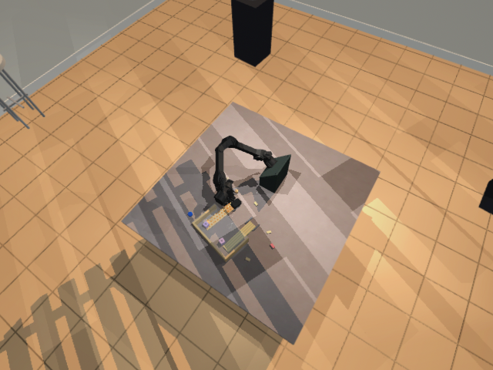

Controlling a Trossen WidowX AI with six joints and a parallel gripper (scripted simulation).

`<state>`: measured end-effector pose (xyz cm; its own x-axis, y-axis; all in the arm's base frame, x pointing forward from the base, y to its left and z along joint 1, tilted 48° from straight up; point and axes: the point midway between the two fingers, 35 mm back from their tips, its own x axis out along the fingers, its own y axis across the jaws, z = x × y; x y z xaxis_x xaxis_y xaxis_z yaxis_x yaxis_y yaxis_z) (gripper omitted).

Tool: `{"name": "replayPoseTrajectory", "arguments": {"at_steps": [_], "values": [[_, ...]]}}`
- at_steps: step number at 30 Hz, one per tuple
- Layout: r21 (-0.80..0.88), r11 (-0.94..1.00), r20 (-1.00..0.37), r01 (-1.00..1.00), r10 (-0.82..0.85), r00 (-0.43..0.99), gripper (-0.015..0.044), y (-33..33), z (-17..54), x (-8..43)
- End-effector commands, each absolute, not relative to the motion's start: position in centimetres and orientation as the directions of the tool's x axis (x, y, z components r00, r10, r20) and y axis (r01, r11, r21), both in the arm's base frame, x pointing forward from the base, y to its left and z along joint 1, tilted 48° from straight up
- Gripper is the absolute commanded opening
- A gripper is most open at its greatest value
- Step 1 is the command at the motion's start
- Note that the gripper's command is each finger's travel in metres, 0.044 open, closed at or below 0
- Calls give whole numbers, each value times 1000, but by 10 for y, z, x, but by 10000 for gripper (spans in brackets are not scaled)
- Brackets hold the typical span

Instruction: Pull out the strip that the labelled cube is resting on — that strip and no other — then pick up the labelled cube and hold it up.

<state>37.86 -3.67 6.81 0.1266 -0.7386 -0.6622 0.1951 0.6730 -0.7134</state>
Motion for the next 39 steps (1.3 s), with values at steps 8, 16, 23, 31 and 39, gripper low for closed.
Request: {"name": "replayPoseTrajectory", "arguments": {"at_steps": [8, 16, 23, 31, 39], "values": [[-712, 674, -666, 196, -737, 114, 0, -50, 55, 382], [-712, 674, -666, 196, -737, 114, 0, -59, 46, 384], [-713, 674, -666, 196, -737, 114, 0, -68, 38, 386], [-713, 673, -665, 196, -738, 114, 0, -77, 29, 388], [-715, 671, -663, 197, -740, 115, 0, -86, 20, 389]]}}
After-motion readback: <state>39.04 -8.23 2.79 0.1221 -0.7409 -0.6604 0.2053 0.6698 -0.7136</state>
